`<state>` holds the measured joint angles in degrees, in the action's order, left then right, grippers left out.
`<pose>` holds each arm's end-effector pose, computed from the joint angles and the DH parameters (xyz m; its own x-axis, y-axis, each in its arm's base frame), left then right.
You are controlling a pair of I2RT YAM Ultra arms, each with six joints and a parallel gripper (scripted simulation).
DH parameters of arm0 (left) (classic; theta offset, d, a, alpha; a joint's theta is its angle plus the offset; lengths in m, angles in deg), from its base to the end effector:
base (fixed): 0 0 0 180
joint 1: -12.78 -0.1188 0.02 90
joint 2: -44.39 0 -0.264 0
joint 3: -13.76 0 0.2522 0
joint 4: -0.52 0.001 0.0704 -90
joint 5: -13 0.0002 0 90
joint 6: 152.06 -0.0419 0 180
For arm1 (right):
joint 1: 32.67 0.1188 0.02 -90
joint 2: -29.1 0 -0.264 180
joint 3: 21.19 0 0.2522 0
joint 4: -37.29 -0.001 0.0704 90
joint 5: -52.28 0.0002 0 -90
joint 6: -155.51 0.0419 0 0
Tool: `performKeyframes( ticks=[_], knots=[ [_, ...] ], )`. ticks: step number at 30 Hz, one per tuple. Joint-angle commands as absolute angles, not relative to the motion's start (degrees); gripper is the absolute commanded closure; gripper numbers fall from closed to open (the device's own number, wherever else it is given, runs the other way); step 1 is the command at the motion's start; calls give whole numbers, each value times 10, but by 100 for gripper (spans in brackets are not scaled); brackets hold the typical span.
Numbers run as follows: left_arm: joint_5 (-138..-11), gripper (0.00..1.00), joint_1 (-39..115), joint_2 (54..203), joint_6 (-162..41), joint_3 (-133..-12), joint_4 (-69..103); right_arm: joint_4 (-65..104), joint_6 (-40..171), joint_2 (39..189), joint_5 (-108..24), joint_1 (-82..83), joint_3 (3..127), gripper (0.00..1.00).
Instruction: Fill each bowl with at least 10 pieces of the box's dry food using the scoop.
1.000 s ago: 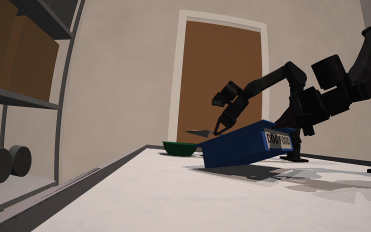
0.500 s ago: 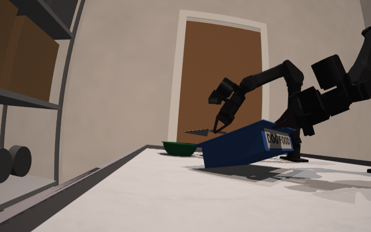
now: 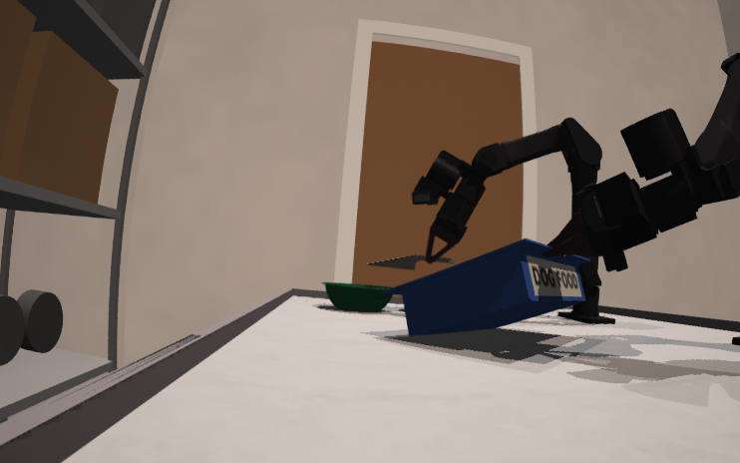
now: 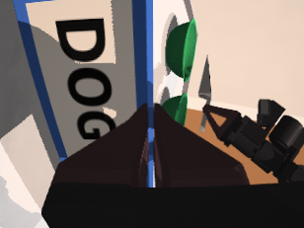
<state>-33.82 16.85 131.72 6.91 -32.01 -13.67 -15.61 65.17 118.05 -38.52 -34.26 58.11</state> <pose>0.2833 -0.0479 0.1686 -0.7787 -0.6270 -0.0250 -0.1919 0.2760 -0.9418 0.3153 -0.0072 0.2407 -0.8872 0.0187 -0.4610 0.0160 0.9998 0.0097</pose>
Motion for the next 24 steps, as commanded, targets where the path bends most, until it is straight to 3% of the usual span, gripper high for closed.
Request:
performKeyframes(
  ticks=[1,24],
  knots=[
    [-314,100,178,1295,52,-342,-161,-160,655,1161,-384,-338,609,100],
    [-314,100,178,1295,52,-342,-161,-156,655,1176,-382,-337,612,100]
  ],
)
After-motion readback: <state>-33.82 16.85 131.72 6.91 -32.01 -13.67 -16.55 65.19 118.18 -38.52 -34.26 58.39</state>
